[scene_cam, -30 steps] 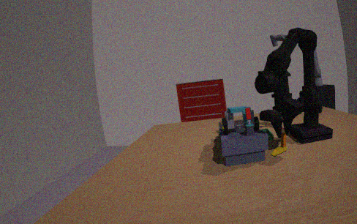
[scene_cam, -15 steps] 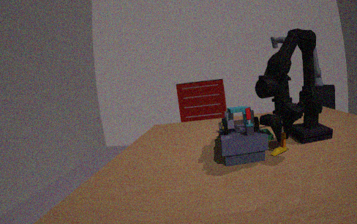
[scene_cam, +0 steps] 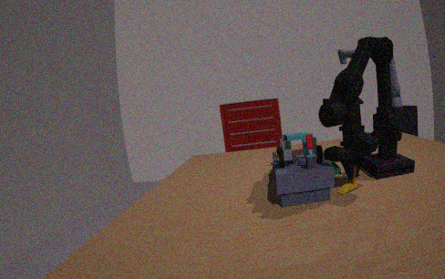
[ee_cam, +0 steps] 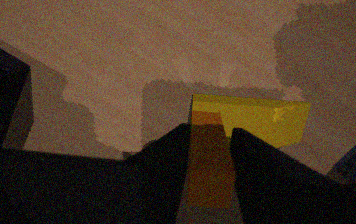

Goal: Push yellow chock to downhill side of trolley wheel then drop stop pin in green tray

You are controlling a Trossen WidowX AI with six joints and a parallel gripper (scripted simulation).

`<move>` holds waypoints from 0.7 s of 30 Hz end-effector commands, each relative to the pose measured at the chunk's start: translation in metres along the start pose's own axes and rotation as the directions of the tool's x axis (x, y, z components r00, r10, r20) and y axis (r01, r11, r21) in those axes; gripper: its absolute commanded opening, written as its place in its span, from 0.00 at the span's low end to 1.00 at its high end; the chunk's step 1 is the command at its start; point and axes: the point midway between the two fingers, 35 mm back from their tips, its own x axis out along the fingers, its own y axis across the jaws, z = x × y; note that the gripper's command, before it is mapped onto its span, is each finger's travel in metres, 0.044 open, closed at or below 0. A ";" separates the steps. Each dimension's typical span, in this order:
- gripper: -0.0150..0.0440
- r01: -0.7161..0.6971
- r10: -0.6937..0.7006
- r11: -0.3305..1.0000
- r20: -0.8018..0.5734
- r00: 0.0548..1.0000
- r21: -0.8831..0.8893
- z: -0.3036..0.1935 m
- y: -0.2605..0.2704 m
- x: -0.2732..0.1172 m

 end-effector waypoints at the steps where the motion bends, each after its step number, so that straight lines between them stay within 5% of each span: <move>1: 0.35 0.001 -0.001 1.000 0.000 1.000 0.000 0.000 0.000 0.000; 7: 0.25 0.000 0.000 1.000 0.000 1.000 0.000 0.000 0.000 -0.001; 21: 0.25 -0.005 0.005 1.000 -0.006 1.000 0.000 0.001 0.005 -0.048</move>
